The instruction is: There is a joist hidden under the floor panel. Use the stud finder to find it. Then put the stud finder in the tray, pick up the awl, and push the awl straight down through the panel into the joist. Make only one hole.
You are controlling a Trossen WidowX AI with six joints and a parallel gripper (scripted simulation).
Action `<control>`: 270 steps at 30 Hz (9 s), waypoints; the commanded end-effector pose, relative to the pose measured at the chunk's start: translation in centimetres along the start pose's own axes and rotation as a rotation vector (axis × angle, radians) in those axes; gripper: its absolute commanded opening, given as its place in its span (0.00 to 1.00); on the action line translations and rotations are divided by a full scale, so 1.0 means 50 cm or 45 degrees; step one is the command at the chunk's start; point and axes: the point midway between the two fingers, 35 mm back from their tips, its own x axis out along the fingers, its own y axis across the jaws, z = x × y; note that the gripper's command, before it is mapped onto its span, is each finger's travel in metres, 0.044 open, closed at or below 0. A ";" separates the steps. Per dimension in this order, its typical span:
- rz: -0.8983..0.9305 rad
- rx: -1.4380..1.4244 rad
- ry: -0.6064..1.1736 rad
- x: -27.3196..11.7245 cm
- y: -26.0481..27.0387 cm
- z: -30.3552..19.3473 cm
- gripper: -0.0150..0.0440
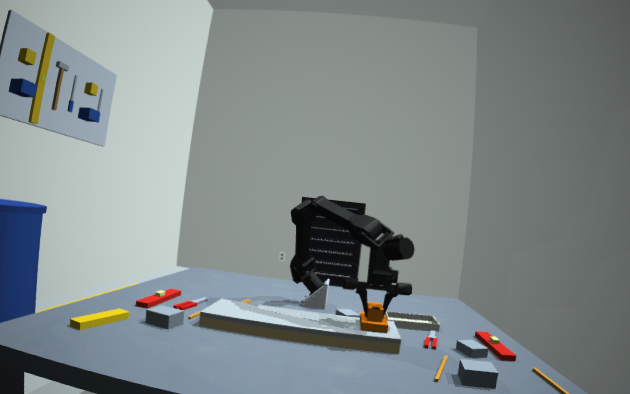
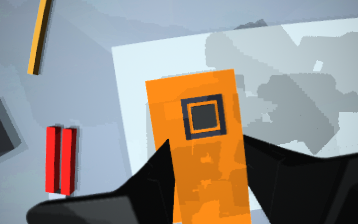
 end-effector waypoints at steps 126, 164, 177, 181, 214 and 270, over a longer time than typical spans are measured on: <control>-0.032 -0.011 0.006 -0.005 -0.731 0.006 0.25; -0.020 -0.013 0.009 -0.099 -0.779 0.043 0.25; -0.029 -0.013 0.008 -0.198 -0.782 0.061 0.25; 0.001 -0.065 0.000 -0.197 -0.748 0.073 0.25; 0.452 -1.143 -0.079 -0.260 -0.045 -0.008 0.25; 0.567 -1.927 0.003 -0.162 0.296 -0.418 0.25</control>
